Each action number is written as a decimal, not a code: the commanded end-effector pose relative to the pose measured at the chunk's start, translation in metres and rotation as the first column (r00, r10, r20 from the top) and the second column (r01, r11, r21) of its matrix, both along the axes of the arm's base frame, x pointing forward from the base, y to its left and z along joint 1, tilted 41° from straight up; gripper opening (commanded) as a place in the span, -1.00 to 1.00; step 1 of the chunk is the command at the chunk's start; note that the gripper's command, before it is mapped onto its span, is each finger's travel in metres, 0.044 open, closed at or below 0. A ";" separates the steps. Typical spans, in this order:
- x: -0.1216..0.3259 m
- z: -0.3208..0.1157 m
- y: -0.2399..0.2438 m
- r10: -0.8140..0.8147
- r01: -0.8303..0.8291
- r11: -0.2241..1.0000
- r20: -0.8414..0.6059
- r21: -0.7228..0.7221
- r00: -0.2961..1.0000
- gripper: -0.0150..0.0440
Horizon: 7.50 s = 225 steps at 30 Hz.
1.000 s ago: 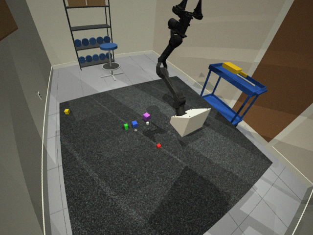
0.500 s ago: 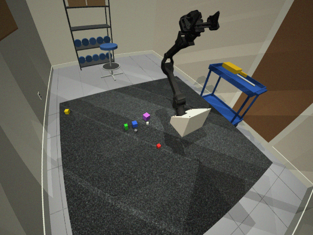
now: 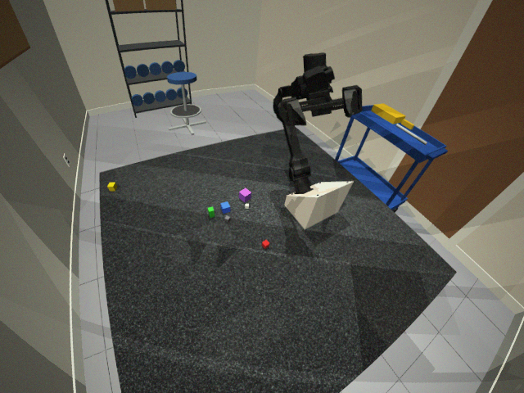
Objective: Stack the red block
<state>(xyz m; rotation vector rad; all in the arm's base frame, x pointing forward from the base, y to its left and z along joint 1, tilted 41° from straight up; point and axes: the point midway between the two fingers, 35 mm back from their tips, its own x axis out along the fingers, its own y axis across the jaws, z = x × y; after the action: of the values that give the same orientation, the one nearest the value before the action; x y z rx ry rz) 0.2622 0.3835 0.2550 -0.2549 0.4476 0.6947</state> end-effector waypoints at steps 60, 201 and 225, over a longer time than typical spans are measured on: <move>0.002 -0.348 -0.367 -0.961 0.314 0.188 -0.109 -0.930 0.253 1.00; 0.102 -0.142 -0.524 -0.962 0.318 0.178 -0.098 -0.931 0.253 -0.49; 0.099 -0.172 -0.552 -0.963 0.318 0.176 -0.096 -0.932 0.253 -0.49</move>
<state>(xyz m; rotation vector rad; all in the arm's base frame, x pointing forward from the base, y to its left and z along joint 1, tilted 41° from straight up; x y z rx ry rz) 0.3618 -0.1670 0.0851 -0.5368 1.5769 -0.5871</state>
